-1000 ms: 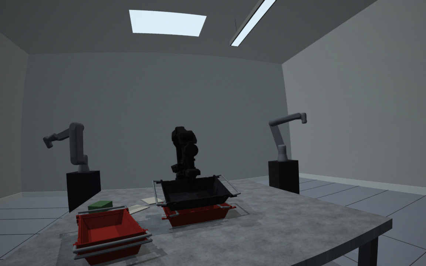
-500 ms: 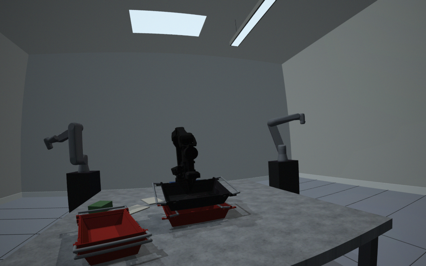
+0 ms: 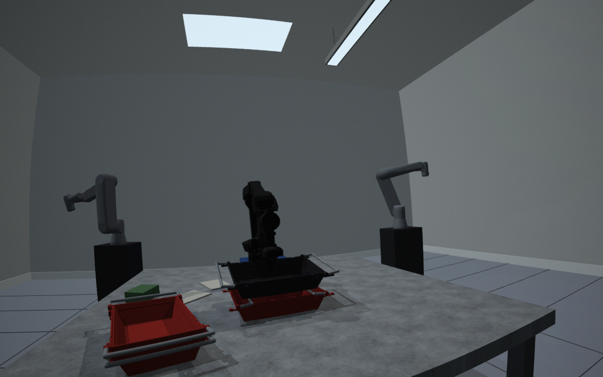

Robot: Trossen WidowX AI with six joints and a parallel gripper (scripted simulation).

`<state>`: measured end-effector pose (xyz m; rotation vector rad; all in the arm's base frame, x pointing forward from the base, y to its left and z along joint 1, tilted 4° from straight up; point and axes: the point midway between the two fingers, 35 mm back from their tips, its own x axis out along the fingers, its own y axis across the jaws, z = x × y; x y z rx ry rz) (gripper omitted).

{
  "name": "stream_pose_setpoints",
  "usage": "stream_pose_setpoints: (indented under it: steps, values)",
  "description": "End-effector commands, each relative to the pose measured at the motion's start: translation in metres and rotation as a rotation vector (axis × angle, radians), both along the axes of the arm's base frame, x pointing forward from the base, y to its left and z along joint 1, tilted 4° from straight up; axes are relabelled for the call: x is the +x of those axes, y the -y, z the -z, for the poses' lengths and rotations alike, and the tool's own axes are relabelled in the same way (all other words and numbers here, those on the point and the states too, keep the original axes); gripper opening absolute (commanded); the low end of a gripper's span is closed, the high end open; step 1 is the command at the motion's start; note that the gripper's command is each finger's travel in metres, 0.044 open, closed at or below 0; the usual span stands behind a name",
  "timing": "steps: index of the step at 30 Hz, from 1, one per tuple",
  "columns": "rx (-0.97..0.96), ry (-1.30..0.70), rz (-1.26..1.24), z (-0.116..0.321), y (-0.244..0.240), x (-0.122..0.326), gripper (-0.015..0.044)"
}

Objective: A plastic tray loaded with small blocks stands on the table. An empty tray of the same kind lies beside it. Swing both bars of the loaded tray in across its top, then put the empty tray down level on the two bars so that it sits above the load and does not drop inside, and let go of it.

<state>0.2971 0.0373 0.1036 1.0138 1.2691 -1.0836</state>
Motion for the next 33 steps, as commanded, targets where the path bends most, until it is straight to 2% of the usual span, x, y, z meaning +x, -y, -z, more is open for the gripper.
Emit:
stream_pose_setpoints:
  steps: [1, 24, 33]
  values:
    - [-0.004, -0.005, 0.0, 0.005, 0.002, -0.002, 0.0]
    - [-0.004, -0.005, 0.0, 0.02, 0.003, -0.005, 0.0]
    - [-0.004, -0.005, 0.0, 0.02, 0.003, -0.005, 0.0132]
